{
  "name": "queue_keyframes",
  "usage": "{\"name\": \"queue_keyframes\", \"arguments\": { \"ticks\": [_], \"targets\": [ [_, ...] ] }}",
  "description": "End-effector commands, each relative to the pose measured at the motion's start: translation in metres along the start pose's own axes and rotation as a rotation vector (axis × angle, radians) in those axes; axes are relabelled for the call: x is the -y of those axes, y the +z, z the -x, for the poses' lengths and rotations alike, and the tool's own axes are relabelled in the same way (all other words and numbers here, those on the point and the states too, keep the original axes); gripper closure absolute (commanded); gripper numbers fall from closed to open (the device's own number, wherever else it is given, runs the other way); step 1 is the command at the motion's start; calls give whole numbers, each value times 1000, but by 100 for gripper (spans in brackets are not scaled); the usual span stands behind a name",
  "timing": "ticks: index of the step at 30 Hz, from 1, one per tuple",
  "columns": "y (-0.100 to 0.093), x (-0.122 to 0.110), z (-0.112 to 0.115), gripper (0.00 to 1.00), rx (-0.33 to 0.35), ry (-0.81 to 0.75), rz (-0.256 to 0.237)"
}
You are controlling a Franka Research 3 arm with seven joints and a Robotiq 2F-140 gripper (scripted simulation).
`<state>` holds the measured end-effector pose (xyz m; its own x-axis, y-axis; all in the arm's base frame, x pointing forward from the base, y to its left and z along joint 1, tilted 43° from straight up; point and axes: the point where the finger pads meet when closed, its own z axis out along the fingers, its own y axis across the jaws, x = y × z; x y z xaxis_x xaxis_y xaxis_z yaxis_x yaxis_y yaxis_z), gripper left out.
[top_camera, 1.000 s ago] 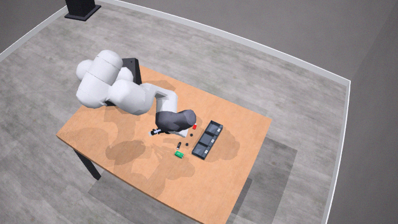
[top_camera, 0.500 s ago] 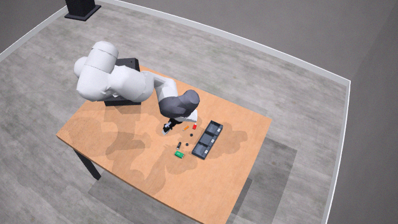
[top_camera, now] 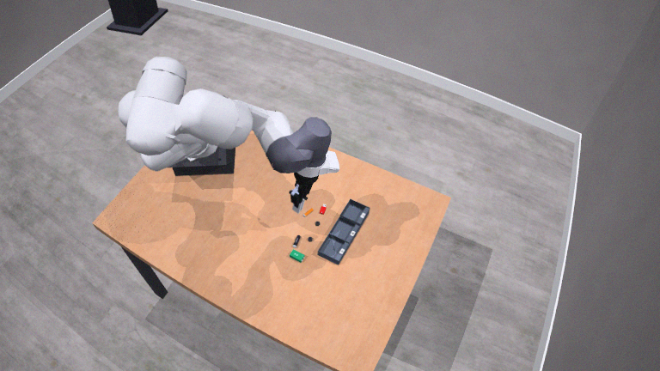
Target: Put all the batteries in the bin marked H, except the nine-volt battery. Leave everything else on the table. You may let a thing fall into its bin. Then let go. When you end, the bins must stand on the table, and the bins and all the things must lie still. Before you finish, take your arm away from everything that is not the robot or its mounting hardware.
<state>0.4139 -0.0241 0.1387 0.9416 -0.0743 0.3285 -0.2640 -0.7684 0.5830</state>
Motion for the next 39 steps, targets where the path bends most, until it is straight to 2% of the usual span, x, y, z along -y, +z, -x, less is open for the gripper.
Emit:
{"name": "queue_keyframes", "arguments": {
  "ticks": [1,4,7,23,26,33,35,39],
  "targets": [
    [-6,9,-6,95,-38,-32,-20],
    [-22,27,-13,95,-144,-114,-56],
    [-37,42,-19,95,-144,-114,-56],
    [-37,42,-19,95,-144,-114,-56],
    [-23,37,-39,95,-147,-234,-47],
    [12,26,-85,95,-147,-234,-47],
    [12,26,-85,95,-147,-234,-47],
    [31,20,-111,95,-147,-234,-47]
  ]
}}
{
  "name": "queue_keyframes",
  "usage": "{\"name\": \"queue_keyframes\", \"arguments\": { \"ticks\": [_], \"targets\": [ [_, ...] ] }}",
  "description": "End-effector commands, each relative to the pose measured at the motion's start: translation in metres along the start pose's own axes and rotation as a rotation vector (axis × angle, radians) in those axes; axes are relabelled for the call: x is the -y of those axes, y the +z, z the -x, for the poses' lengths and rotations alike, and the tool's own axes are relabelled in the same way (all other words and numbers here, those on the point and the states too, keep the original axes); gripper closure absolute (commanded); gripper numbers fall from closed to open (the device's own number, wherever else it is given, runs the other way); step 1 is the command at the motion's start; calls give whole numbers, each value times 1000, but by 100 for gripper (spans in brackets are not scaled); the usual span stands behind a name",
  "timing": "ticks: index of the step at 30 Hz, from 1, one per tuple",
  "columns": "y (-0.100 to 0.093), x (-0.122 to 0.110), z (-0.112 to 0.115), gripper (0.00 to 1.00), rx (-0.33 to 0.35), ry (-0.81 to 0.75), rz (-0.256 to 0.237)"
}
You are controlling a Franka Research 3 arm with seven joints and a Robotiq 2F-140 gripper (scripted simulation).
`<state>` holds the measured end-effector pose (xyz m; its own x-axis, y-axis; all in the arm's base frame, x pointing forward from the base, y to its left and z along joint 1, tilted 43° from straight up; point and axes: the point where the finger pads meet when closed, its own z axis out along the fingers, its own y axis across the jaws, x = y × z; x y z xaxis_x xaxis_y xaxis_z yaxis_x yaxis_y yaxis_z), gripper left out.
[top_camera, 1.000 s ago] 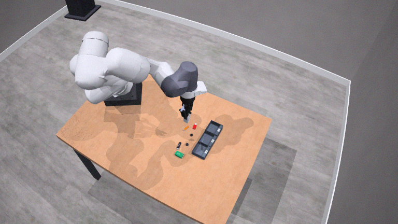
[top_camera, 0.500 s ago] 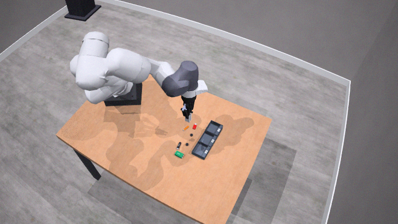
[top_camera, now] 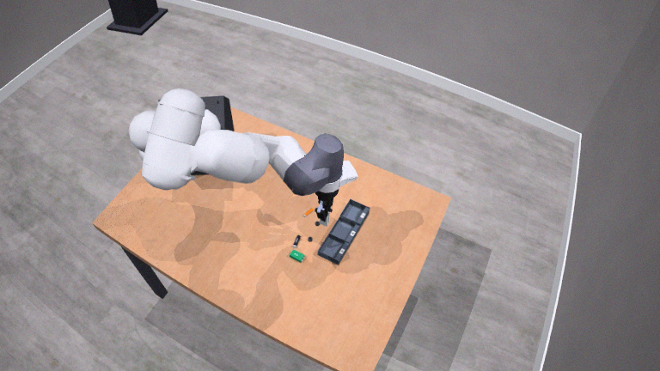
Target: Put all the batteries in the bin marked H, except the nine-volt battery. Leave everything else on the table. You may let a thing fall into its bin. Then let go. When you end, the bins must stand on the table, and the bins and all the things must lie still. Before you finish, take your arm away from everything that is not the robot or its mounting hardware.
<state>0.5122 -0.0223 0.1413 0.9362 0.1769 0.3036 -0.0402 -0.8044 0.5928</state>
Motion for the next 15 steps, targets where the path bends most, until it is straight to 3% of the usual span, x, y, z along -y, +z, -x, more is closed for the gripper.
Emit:
{"name": "queue_keyframes", "arguments": {
  "ticks": [1,7,15],
  "targets": [
    [21,-14,-19,95,-7,-23,30],
    [53,-33,-50,95,-7,-23,30],
    [53,-33,-50,95,-7,-23,30]
  ]
}}
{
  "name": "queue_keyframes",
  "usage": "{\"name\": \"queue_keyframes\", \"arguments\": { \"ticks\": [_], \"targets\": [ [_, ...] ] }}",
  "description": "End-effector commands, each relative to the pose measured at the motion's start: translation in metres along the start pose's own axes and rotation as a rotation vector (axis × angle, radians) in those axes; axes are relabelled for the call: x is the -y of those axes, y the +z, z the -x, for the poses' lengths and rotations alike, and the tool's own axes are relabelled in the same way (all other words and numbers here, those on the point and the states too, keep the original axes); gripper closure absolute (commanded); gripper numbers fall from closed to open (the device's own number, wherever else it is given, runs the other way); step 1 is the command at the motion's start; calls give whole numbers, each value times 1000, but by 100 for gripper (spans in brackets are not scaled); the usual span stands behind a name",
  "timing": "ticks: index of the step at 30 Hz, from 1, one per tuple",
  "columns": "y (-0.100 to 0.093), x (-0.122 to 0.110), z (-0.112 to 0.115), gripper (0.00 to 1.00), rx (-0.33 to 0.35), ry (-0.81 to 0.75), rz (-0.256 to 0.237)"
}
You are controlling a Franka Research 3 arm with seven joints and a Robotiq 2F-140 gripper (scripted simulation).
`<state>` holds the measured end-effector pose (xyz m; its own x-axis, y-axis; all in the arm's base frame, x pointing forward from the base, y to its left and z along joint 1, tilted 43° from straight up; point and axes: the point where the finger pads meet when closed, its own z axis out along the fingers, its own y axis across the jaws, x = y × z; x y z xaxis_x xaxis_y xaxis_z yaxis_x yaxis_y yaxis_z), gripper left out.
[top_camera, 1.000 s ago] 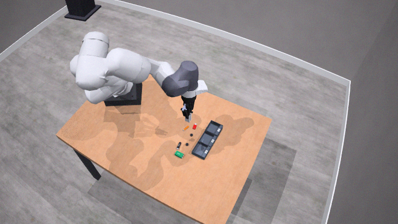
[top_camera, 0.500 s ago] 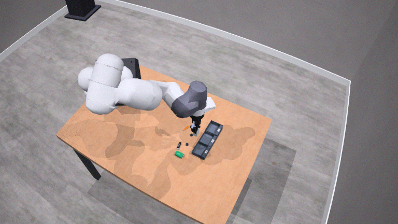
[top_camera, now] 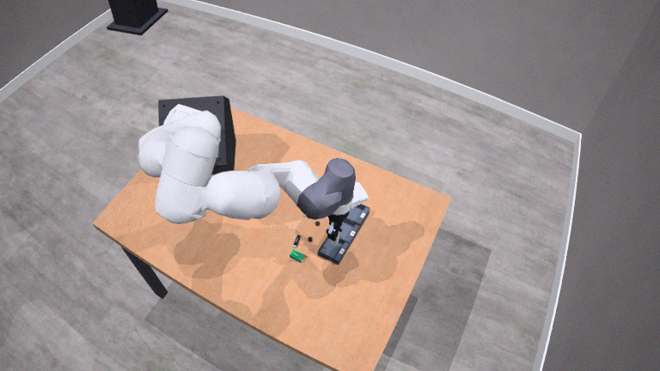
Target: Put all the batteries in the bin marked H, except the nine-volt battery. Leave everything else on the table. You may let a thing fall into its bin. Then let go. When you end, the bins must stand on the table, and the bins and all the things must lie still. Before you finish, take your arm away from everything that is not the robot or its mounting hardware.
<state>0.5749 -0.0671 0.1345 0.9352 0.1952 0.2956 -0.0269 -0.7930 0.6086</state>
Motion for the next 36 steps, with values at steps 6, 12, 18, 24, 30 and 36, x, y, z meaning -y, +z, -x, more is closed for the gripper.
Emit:
{"name": "queue_keyframes", "arguments": {
  "ticks": [6,12,18,24,30,36],
  "targets": [
    [1,-3,-1,95,-2,-3,17],
    [11,-3,-1,95,-2,-3,17],
    [22,-3,-1,95,-2,-3,17],
    [38,-4,-1,95,-2,-3,17],
    [53,-4,-1,95,-2,-3,17],
    [53,-4,-1,95,-2,-3,17]
  ]
}}
